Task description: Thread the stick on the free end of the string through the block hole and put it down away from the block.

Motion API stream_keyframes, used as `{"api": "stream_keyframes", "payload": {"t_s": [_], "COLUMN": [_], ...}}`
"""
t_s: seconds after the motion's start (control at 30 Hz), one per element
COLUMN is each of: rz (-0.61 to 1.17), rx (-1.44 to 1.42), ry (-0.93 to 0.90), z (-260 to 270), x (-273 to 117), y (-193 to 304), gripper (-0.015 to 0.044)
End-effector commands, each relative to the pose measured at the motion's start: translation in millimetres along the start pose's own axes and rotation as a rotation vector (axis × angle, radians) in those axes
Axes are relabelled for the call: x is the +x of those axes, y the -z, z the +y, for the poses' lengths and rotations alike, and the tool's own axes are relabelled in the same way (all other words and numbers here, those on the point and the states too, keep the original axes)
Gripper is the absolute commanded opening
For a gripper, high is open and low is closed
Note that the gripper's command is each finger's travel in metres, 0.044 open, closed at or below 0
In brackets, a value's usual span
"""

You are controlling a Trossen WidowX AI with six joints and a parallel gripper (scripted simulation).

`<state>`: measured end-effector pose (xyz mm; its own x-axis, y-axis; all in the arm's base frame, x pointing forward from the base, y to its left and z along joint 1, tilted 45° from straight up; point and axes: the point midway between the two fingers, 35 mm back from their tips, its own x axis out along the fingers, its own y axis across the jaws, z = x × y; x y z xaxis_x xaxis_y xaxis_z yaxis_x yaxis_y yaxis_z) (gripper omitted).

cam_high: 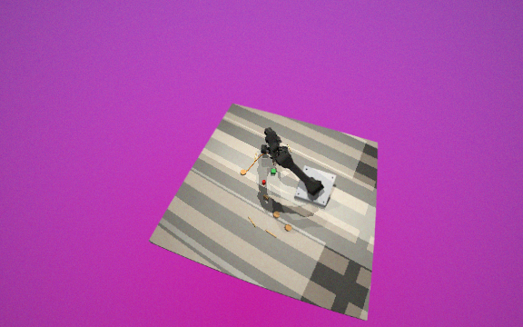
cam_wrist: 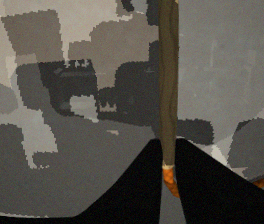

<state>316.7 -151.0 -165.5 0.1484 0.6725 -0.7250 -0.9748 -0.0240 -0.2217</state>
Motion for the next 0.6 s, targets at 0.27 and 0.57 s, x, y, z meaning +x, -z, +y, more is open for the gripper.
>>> {"api": "stream_keyframes", "payload": {"t_s": [0.27,0.57], "rz": [-0.003,-0.004], "rx": [0.002,0.002], "ry": [-0.001,-0.001], "z": [0,1], "x": [1,1], "y": [-18,-30], "gripper": [0.0,0.0]}}
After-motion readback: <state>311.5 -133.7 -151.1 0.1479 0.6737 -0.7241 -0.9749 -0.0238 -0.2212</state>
